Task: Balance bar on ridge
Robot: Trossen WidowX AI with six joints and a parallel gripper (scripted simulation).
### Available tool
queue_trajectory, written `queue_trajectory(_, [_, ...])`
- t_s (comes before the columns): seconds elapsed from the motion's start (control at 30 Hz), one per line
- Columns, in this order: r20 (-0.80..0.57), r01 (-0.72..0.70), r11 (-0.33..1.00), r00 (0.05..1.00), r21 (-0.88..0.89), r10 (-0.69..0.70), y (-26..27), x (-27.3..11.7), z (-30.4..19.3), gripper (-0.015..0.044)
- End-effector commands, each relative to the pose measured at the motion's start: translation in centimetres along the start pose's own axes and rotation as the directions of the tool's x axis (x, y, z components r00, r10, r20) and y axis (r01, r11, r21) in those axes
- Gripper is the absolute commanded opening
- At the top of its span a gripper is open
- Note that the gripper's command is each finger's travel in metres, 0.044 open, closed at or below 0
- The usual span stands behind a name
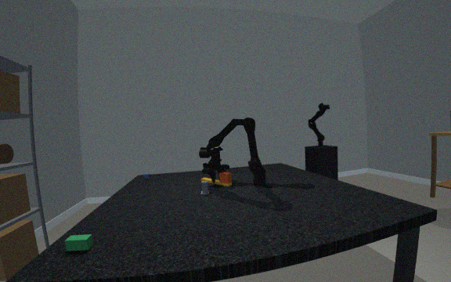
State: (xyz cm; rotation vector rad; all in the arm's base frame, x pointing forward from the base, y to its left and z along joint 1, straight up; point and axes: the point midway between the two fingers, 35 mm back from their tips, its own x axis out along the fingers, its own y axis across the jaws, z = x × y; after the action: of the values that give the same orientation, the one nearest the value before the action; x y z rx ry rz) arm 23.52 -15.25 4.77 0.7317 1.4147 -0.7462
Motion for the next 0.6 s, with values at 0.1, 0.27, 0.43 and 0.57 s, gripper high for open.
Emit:
queue_trajectory(0.1, [0.000, -0.001, 1.000, 1.000, 0.000, 0.001, 0.0, 0.0, 0.0, 0.0118])
queue_trajectory(0.27, [0.000, -0.001, 1.000, 1.000, 0.000, 0.001, 0.0, 0.0, 0.0, 0.0085])
queue_trajectory(0.43, [0.000, -0.001, 1.000, 1.000, 0.000, 0.001, 0.1, -0.8, 0.2, 0.0000])
queue_trajectory(0.57, [0.000, -0.002, 1.000, 1.000, -0.001, 0.002, 0.1, -1.8, 0.3, 0.0000])
